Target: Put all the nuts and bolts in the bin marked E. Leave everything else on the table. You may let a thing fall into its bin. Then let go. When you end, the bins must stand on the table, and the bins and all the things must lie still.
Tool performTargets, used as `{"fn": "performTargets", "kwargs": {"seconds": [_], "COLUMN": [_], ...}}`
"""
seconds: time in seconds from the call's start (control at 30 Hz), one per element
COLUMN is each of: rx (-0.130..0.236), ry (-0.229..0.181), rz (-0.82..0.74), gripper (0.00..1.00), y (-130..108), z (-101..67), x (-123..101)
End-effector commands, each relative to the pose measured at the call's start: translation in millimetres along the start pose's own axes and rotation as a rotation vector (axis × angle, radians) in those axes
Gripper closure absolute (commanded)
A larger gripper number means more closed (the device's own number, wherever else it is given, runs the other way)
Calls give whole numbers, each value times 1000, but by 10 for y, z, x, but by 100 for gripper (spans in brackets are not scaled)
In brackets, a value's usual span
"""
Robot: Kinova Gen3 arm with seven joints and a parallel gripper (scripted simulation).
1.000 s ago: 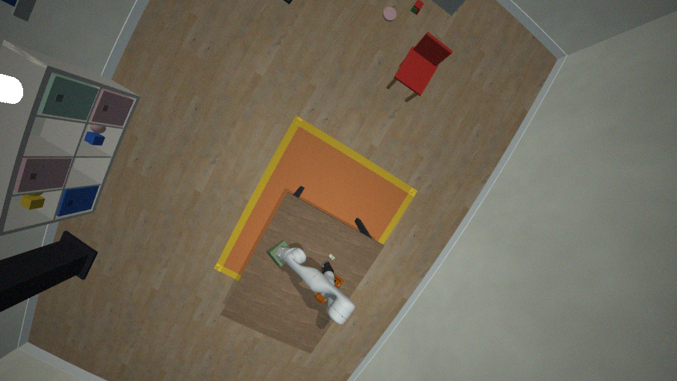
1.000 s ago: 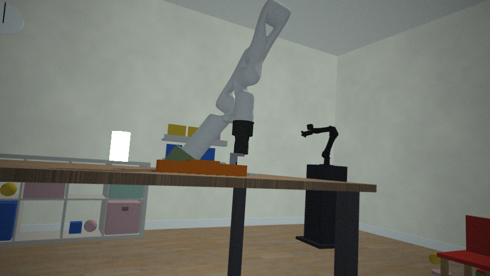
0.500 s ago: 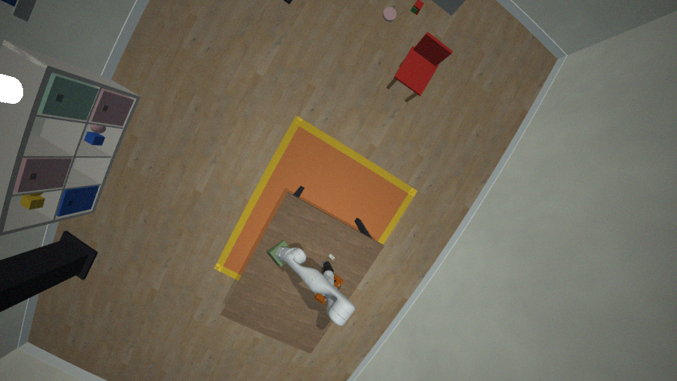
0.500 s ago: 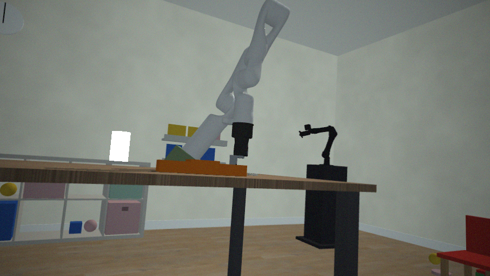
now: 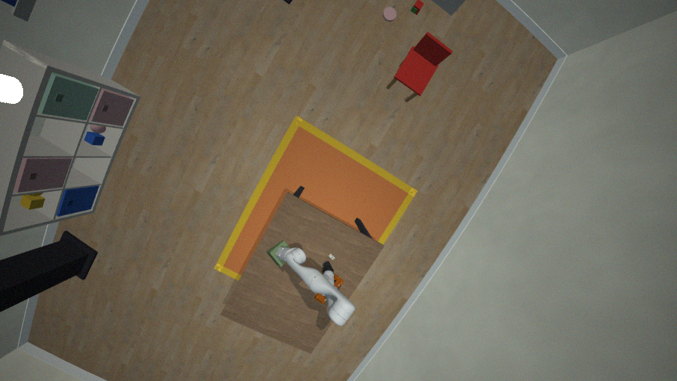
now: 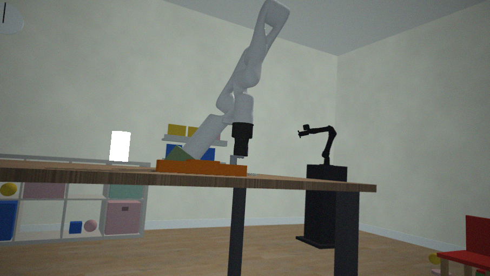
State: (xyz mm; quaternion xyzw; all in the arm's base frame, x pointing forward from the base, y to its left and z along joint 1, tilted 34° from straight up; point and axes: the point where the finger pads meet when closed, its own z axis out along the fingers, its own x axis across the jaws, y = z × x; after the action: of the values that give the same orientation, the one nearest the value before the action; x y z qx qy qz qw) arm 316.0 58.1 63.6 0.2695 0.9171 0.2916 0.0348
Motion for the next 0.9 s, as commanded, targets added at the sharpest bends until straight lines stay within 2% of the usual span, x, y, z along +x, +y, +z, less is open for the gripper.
{"fn": "performTargets", "kwargs": {"seconds": [0.0,0.53,0.8,0.87], "rx": [0,0,0,0], "ry": [-1,-1,-1,-1], "rz": [0,0,0,0], "gripper": [66,66,66,66], "y": [0,0,0,0], "z": [-3,-3,-268,-268], "x": [-4,-4,-3,-3]}}
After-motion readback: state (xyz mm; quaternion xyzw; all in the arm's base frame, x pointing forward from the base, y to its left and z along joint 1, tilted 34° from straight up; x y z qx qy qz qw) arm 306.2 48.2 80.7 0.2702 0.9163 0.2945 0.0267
